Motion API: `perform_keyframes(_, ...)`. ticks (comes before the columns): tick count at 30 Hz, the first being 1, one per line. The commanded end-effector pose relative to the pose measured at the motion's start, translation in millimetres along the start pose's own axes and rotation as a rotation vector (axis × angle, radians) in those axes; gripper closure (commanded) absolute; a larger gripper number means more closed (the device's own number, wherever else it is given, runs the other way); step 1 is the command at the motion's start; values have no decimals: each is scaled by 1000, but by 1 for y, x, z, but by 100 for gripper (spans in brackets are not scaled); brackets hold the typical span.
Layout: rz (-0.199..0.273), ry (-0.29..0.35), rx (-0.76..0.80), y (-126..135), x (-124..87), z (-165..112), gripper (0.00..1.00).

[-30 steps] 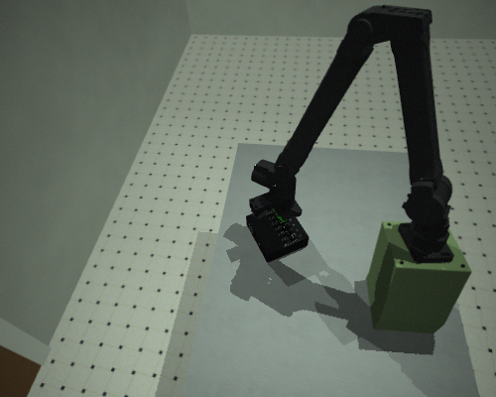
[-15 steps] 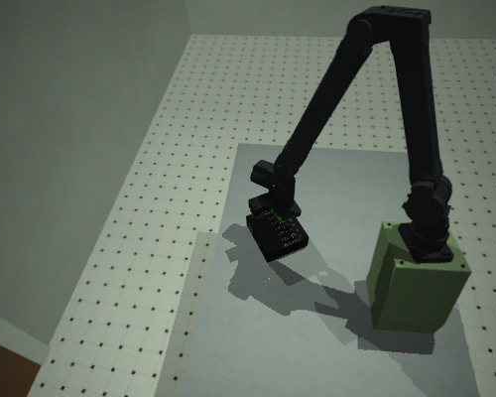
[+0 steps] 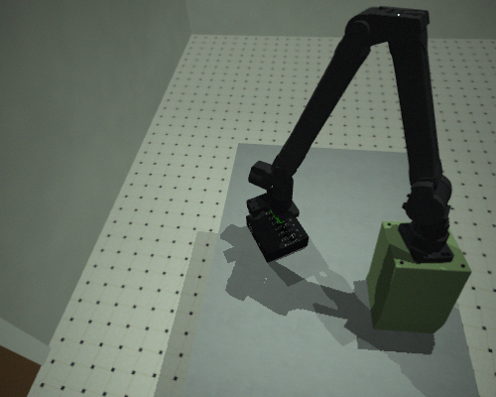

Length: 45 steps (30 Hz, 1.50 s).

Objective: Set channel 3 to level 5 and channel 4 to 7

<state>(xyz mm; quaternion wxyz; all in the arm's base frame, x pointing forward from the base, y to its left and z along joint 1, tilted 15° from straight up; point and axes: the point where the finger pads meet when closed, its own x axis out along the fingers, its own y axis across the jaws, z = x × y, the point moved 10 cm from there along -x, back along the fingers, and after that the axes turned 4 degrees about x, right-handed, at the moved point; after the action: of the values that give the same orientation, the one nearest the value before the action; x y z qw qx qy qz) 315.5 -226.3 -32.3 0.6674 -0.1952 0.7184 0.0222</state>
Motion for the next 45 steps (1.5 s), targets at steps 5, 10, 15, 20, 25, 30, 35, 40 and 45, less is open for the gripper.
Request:
perform_keyframes(5, -14, -20, -9, -5, -3, 15, 100)
perform_keyframes(10, -14, -20, -9, -5, -3, 15, 100)
perform_keyframes(15, -15, -21, -10, -5, -4, 15, 100)
perform_keyframes(20, -17, -23, -15, -5, -5, 13, 100)
perform_keyframes(25, -23, -24, 1, -7, -7, -1, 100)
perform_keyframes(30, -28, -26, 5, -10, -8, -3, 100)
perform_keyframes(35, -21, -22, -2, -7, -7, -2, 100)
perform_keyframes(40, -13, -17, -5, -4, -13, -1, 100)
perform_keyframes(45, -17, -21, -3, -2, -25, 3, 100)
